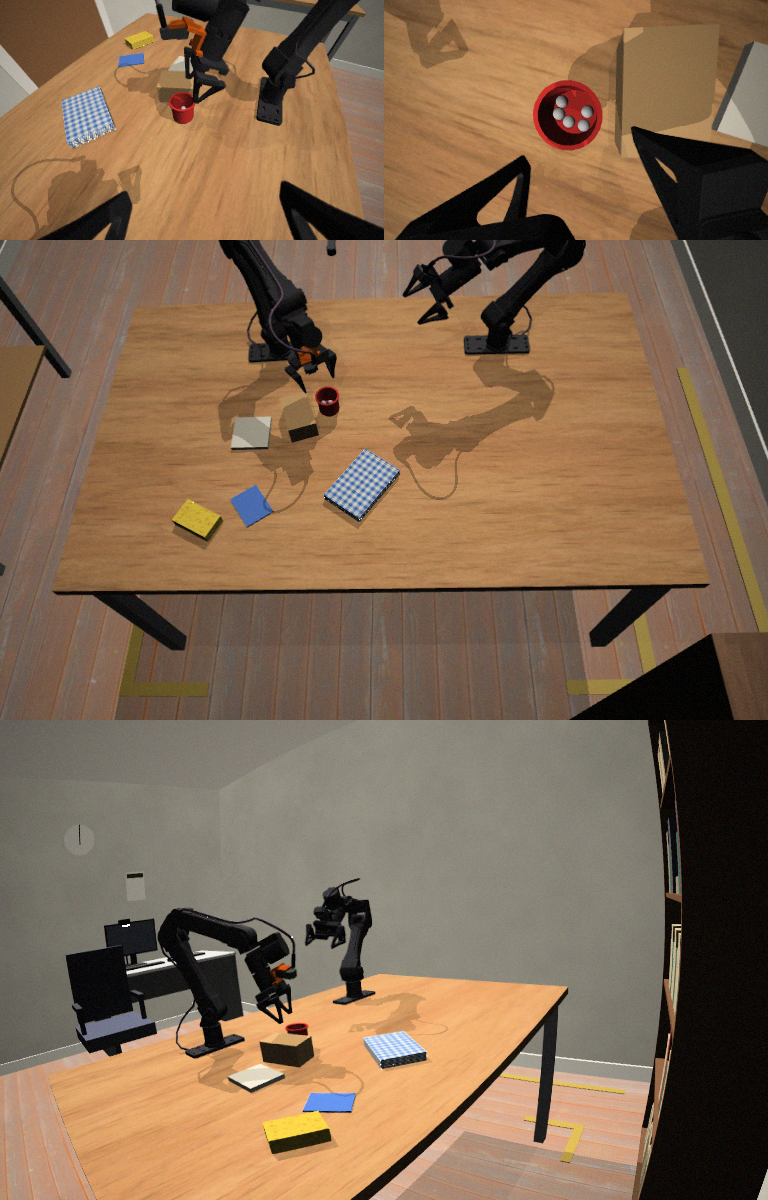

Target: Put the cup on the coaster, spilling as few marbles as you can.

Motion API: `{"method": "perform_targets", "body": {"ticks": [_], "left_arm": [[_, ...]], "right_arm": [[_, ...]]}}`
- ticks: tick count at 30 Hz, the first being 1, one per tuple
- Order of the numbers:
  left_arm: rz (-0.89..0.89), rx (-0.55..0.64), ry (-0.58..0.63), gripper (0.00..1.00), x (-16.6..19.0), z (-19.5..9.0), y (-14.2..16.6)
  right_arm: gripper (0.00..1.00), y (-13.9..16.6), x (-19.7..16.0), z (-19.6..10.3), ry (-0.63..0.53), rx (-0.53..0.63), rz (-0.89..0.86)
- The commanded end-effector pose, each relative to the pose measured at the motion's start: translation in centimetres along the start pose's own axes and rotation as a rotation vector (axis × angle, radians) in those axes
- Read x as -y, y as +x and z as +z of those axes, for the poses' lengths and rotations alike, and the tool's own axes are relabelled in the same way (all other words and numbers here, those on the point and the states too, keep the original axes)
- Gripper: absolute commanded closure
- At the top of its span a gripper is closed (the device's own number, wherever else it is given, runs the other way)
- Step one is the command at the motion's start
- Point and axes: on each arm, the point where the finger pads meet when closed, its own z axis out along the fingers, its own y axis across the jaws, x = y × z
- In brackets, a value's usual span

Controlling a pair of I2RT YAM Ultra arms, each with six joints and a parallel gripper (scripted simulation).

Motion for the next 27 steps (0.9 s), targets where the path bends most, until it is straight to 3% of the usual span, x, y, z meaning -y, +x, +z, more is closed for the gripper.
{"method": "perform_targets", "body": {"ticks": [1, 12, 14, 27], "left_arm": [[-0.004, 0.008, 0.001, 0.0, 0.1, -0.3, 0.2], [-0.004, 0.008, 0.001, 0.0, 0.1, -0.3, 0.2], [-0.004, 0.008, 0.001, 0.0, 0.1, -0.3, 0.2], [-0.004, 0.008, 0.001, 0.0, 0.1, -0.3, 0.2]], "right_arm": [[0.07, -1.4, 0.3, -0.7, 0.02, -0.016, 0.238], [0.07, -2.4, 0.9, -0.4, 0.068, -0.089, 0.684], [0.07, -2.4, 0.9, -0.4, 0.068, -0.089, 0.684], [0.07, -3.7, 1.6, 0.3, 0.176, -0.156, 1.245]]}}
